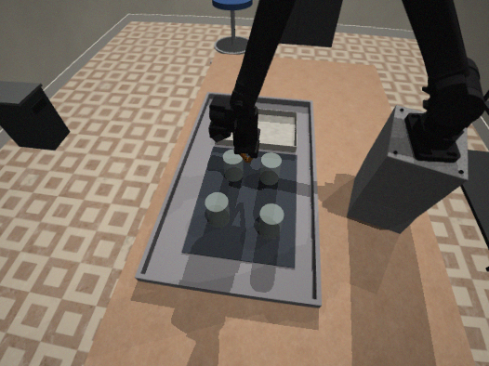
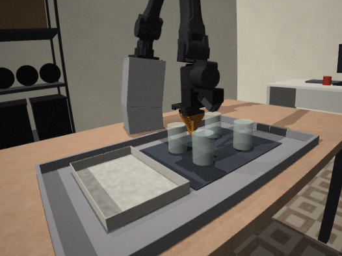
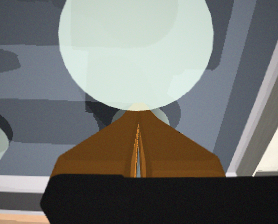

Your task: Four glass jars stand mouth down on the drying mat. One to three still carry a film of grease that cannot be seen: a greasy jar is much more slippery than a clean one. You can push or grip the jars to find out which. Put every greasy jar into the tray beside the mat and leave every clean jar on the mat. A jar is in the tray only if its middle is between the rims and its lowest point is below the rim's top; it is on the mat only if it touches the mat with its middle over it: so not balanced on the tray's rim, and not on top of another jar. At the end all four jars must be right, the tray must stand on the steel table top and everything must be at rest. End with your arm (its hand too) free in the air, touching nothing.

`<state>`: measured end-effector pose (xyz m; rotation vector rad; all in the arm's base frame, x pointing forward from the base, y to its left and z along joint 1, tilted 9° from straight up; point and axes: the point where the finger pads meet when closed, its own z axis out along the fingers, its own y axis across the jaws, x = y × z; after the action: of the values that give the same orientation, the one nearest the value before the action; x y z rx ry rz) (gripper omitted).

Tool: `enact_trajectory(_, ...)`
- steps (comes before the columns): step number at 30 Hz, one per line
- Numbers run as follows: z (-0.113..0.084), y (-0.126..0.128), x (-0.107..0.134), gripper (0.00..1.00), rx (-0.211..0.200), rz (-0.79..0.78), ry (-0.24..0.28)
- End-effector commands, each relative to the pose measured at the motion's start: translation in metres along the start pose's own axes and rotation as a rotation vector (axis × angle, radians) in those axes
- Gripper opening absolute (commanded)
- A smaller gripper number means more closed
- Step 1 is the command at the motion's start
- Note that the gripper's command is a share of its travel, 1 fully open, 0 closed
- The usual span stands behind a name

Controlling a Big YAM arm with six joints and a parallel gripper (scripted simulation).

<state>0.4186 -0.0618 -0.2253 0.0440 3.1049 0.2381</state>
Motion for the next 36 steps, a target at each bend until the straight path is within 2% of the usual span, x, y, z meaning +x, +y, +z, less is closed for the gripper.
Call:
enact_trajectory(1,-0.0029,0.0037,-0.0138,0.00,0.001,-0.005,-0.017)
enact_trajectory(36,-0.0030,0.0037,-0.0180,0.00,0.001,-0.005,-0.017)
